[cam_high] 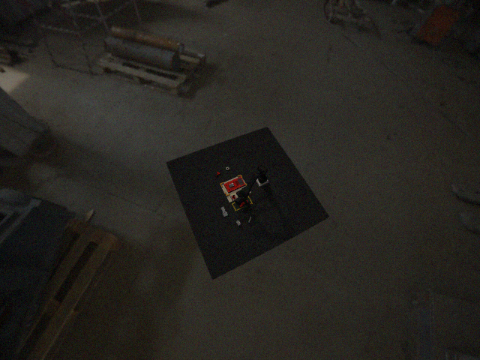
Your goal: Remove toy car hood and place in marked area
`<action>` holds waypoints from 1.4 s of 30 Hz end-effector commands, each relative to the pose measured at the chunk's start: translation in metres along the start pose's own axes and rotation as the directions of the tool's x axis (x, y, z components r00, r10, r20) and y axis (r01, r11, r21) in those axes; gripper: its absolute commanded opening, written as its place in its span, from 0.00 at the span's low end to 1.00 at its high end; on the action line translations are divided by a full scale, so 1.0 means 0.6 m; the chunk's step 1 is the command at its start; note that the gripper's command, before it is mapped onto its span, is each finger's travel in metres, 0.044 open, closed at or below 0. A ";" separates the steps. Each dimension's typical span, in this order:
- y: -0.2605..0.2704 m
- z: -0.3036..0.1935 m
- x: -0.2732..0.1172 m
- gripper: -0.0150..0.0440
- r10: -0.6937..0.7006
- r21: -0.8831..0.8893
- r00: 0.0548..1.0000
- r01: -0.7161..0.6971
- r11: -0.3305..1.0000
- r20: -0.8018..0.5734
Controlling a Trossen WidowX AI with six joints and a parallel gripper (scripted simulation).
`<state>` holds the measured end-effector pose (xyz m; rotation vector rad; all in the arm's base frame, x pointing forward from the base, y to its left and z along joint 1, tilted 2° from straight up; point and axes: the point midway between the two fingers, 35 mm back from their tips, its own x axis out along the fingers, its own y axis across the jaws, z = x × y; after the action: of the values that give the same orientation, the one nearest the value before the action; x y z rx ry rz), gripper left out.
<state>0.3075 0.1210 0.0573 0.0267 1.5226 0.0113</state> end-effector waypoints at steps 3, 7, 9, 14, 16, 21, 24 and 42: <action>-0.001 0.000 0.004 0.25 -0.005 0.003 1.000 0.005 1.000 0.001; -0.001 0.000 0.007 0.25 -0.005 0.003 1.000 0.005 1.000 0.001; -0.001 0.000 0.009 0.25 -0.005 0.003 1.000 0.005 1.000 0.001; -0.001 0.000 0.013 0.25 -0.005 0.003 1.000 0.005 1.000 0.001; -0.001 0.000 0.015 0.25 -0.005 0.003 1.000 0.005 1.000 0.001; -0.001 0.000 0.019 0.25 -0.005 0.003 1.000 0.005 1.000 0.001; -0.001 0.000 0.021 0.25 -0.005 0.003 1.000 0.005 1.000 0.001; 0.000 0.000 0.032 0.34 0.000 0.000 1.000 0.000 1.000 -0.001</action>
<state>0.3080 0.1213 0.0379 0.0262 1.5243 0.0107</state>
